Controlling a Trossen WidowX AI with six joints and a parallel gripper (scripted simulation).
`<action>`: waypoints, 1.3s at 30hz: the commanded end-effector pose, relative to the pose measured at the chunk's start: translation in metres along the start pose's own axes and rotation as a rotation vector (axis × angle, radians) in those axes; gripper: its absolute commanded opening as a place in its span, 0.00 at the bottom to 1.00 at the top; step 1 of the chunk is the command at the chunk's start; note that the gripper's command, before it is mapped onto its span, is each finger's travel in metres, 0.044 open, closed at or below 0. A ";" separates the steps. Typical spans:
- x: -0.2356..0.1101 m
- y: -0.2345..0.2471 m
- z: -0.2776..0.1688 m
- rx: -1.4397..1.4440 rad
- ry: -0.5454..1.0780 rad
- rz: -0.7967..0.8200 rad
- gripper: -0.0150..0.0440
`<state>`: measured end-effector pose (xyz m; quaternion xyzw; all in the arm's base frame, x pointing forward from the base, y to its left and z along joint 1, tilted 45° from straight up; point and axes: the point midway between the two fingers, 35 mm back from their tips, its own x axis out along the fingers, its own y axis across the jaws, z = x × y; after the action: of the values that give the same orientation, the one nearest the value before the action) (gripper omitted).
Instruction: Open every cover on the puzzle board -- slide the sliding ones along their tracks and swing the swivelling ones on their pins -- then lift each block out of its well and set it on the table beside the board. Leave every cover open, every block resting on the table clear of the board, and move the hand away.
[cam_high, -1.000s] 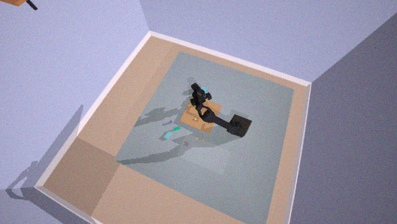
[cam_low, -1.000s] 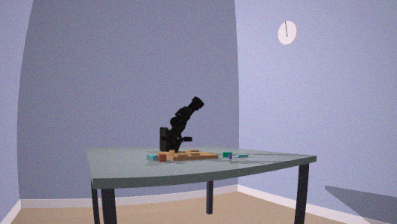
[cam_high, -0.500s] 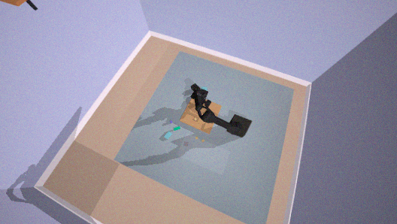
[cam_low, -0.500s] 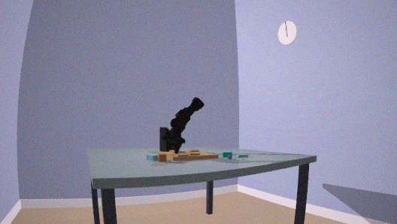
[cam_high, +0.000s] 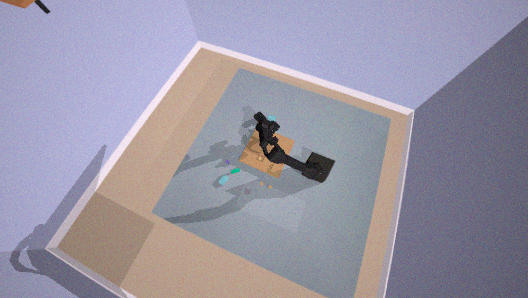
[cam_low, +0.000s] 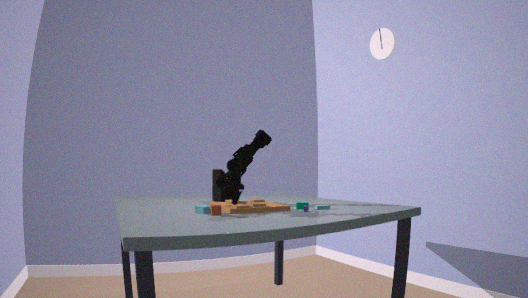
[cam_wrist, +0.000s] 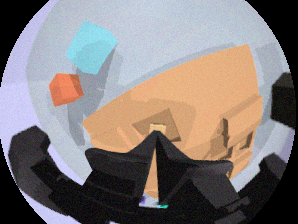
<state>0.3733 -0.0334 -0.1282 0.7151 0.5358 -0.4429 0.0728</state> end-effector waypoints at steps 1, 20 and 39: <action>0.000 -0.001 0.000 0.007 0.003 -0.002 0.25; -0.063 0.000 0.001 0.007 0.001 0.000 0.50; -0.027 -0.001 0.000 0.007 0.002 -0.001 0.50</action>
<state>0.3728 -0.0529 -0.1072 0.7147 0.5355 -0.4440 0.0732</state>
